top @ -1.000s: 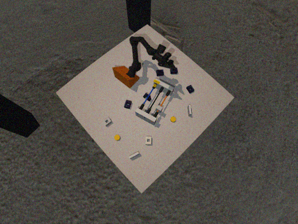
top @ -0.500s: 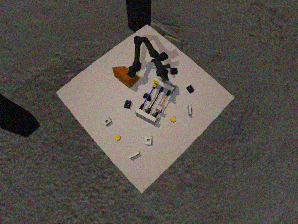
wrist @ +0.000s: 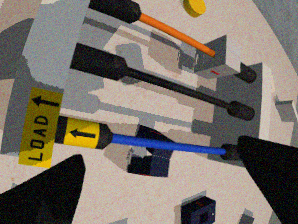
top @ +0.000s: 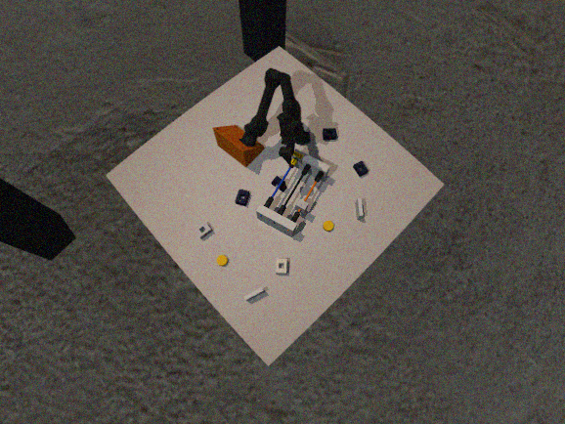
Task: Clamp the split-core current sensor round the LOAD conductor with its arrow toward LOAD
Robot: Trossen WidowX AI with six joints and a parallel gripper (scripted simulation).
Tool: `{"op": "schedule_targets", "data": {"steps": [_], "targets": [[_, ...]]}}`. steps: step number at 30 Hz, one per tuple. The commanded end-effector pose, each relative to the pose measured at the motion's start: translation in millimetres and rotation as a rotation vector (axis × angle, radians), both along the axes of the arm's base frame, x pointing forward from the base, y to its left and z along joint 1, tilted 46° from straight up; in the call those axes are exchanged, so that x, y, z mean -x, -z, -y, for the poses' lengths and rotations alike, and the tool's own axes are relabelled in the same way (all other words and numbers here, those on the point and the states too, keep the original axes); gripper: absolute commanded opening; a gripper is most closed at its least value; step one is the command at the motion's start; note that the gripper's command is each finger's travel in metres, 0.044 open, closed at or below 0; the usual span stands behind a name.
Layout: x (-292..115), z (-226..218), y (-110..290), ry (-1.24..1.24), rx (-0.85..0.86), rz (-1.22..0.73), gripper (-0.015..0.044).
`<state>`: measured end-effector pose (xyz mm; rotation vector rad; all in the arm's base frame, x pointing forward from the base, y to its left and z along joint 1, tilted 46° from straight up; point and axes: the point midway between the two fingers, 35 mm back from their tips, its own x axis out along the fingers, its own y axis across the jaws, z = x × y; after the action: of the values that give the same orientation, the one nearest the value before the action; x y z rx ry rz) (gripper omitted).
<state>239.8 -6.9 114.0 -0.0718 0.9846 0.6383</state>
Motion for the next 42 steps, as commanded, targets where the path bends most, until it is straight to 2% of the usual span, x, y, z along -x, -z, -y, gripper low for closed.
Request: {"op": "schedule_targets", "data": {"steps": [1, 29, 30, 35, 40, 42], "targets": [[42, -16, -29, -0.054, -0.479, -0.151, 0.0440], [42, -16, -29, -0.054, -0.479, -0.151, 0.0440], [41, -15, -27, -0.051, -0.478, -0.156, 0.0414], [24, 9, 35, 0.052, -0.452, -0.289, 0.0286], [18, 29, 107, 0.180, -0.416, -0.430, 0.0286], [19, 31, 117, 0.198, -0.411, -0.448, 0.0286]]}}
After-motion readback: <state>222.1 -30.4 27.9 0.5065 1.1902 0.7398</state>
